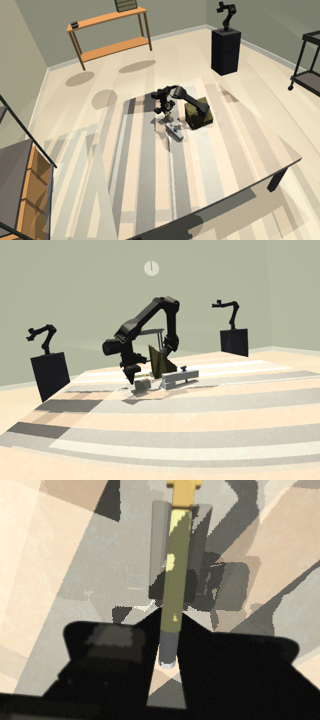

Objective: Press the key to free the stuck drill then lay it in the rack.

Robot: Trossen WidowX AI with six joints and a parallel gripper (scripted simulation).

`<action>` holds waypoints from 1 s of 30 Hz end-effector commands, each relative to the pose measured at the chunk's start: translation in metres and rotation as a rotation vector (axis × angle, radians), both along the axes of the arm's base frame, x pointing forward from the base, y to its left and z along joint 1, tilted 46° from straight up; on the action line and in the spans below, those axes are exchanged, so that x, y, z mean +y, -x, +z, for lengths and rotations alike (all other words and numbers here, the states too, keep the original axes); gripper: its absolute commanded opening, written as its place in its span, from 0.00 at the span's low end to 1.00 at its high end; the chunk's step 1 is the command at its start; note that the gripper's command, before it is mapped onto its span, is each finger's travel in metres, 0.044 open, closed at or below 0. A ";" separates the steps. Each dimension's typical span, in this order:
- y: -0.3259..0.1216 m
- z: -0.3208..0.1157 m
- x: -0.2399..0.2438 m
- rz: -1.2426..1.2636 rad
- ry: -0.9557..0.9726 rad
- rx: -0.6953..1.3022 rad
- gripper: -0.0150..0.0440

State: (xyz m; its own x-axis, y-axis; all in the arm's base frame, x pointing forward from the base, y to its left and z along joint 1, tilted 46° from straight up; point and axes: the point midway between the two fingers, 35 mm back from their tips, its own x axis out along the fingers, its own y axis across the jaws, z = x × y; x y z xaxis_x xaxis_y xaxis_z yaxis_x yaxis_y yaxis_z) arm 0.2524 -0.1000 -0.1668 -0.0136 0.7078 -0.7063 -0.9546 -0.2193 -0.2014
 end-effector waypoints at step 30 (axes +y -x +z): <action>0.000 -0.019 0.018 -0.007 0.000 -0.003 0.39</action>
